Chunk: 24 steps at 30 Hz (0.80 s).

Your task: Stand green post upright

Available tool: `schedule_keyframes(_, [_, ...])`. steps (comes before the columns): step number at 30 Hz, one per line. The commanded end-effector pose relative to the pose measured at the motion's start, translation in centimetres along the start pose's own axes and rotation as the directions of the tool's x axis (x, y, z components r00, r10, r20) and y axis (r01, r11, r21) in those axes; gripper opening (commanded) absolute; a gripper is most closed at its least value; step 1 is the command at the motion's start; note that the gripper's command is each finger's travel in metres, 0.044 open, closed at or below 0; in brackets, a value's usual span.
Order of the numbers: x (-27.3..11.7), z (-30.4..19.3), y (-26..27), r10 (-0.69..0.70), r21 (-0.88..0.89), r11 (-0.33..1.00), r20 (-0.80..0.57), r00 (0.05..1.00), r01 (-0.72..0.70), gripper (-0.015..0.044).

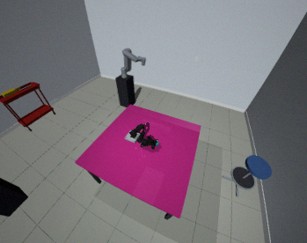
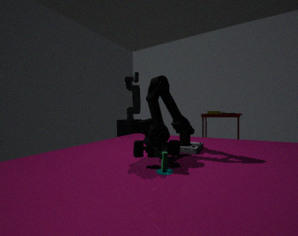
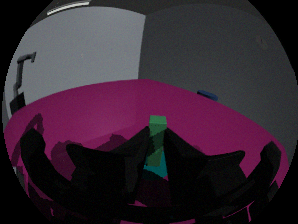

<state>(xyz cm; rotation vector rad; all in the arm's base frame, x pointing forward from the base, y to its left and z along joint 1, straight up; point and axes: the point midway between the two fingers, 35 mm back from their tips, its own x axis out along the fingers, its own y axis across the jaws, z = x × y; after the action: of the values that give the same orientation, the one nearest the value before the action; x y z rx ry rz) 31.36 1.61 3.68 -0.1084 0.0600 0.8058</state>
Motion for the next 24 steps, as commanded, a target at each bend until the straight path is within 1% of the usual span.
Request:
schedule_keyframes(1, [0.0,0.0,0.1,0.004,-0.007,1.0,0.002,1.0,-0.004,0.0023])
schedule_keyframes(3, [0.0,0.0,0.1,0.004,-0.007,1.0,0.002,1.0,-0.004,0.0023])
schedule_keyframes(17, [0.0,0.0,0.1,0.004,-0.007,1.0,0.002,1.0,-0.004,0.039])
schedule_keyframes(18, [0.0,0.0,0.1,0.004,-0.007,1.0,0.002,1.0,-0.004,0.04])
schedule_keyframes(24, [0.0,1.6,-0.4,0.003,0.004,1.0,0.004,1.0,-0.003,0.04])
